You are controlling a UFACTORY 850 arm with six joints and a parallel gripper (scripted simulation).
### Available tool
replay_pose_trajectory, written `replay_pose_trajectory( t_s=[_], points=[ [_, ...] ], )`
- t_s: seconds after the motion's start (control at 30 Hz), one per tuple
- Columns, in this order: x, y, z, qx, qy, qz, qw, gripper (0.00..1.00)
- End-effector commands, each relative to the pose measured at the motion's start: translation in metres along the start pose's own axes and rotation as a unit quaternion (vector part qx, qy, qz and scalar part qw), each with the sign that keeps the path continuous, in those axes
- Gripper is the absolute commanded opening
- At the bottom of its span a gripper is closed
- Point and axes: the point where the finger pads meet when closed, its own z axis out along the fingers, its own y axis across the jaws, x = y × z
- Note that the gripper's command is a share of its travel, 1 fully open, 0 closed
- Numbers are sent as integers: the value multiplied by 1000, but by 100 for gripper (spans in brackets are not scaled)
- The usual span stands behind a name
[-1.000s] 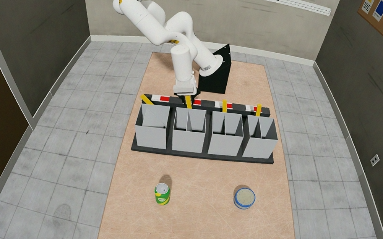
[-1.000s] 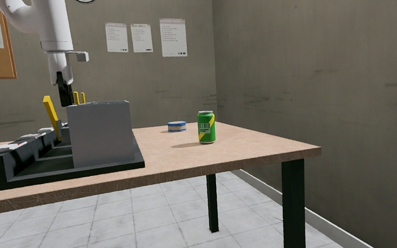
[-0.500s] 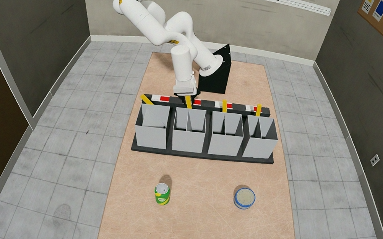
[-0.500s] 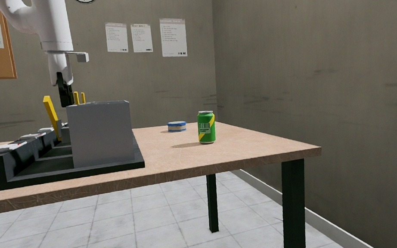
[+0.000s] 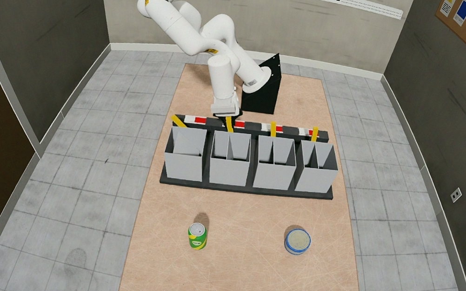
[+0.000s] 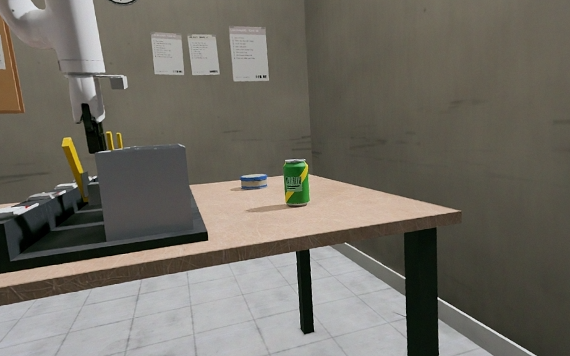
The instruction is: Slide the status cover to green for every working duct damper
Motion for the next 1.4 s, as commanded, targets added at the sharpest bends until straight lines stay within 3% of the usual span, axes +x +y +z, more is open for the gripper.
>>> replay_pose_trajectory(
  t_s=[0.0,0.9,1.37],
  points=[
    [1,0,-1,0,1,0,1000,19],
    [1,0,-1,1,1,0,1000,19],
    [1,4,0,19,1,0,1000,19]
  ],
)
